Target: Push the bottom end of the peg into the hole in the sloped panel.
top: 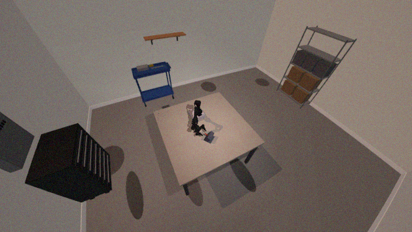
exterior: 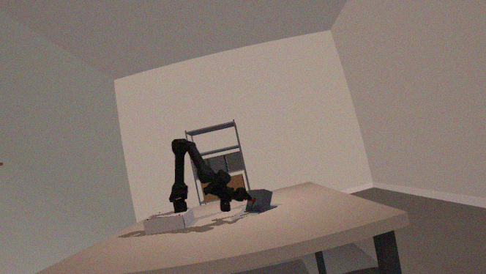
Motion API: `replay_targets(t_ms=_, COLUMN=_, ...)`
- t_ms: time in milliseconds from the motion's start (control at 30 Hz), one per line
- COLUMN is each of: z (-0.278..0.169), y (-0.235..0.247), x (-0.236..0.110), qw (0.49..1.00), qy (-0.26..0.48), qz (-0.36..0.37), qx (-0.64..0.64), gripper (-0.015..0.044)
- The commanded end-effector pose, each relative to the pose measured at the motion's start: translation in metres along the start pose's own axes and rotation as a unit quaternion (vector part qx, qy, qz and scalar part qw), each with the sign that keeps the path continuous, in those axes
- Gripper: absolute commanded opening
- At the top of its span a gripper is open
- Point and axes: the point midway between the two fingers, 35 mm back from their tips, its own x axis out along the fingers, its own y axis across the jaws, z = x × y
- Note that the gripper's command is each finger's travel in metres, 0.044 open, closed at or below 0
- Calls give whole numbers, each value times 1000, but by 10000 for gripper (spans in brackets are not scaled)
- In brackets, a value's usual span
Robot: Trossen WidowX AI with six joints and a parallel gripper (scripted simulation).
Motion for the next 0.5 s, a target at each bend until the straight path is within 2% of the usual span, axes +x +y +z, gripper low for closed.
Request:
replay_targets(t_ms=0, z=-2, y=1, x=-8, qw=1000, qy=2, qz=2, qx=-5, gripper=440)
replay_targets(t_ms=467, z=1, y=2, x=-28, qw=1000, qy=1, qz=1, qx=-3, gripper=440)
